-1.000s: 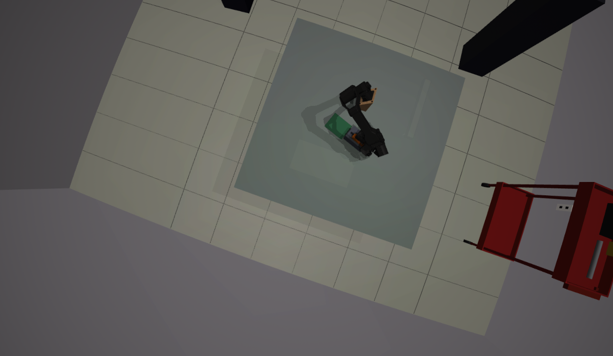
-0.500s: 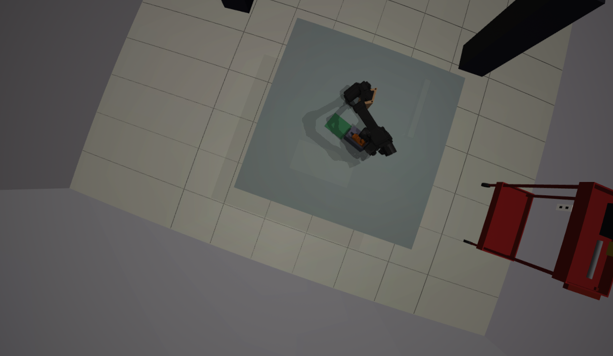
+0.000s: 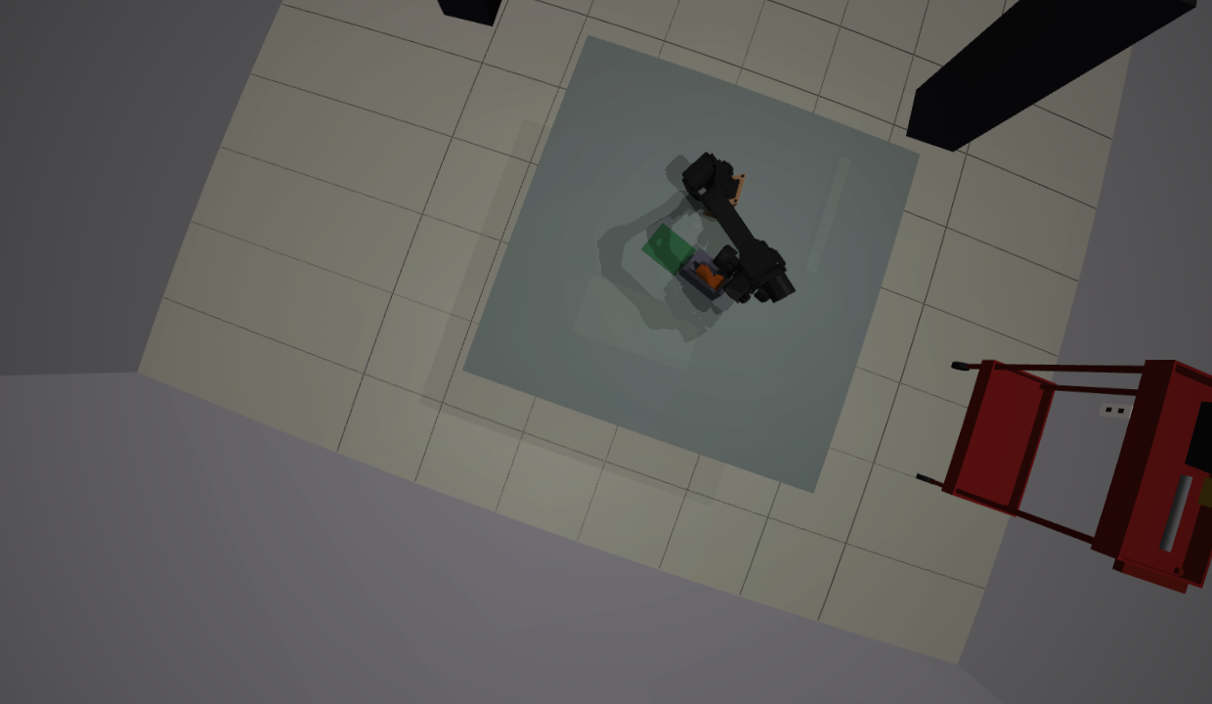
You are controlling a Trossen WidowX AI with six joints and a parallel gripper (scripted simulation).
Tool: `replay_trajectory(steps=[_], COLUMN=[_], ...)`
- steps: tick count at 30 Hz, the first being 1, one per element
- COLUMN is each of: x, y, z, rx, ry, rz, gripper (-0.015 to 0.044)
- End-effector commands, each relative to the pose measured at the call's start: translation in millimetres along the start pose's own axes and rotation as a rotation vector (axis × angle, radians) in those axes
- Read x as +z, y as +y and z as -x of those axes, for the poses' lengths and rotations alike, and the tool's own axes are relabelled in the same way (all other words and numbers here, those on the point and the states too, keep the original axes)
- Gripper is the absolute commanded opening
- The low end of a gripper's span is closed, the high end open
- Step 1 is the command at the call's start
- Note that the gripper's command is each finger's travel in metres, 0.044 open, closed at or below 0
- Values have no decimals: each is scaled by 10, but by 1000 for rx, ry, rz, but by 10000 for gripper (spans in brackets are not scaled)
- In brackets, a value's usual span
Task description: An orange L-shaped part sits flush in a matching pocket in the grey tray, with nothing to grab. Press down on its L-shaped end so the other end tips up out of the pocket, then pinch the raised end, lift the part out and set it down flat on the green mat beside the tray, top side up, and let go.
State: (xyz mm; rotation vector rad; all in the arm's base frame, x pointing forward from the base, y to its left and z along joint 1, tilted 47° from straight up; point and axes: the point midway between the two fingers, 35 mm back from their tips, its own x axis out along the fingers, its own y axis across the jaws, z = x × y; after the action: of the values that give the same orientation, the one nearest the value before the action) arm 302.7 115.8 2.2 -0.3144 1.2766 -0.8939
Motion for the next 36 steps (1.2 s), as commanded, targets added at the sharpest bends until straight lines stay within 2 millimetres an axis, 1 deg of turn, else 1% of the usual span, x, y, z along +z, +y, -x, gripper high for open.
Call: replay_trajectory(steps=[1, 15, 18, 19, 21, 33, 35, 36], x=[0, 0, 11, 17, 33, 97, 98, 98], y=[9, 9, -35, -63, -141, -698, -758, -766], z=[2, 2, 6, 8, 13, 18, 16, 15], rx=[2, 2, 1, 1, -1, -2, -1, -1], ry=[-2, -2, -1, -1, 1, 19, 22, 22], rz=[2, 2, 91, 149, 305, 1431, 1554, 1570], gripper=[180, 180, 259, 280, 280, 280, 280, 280])
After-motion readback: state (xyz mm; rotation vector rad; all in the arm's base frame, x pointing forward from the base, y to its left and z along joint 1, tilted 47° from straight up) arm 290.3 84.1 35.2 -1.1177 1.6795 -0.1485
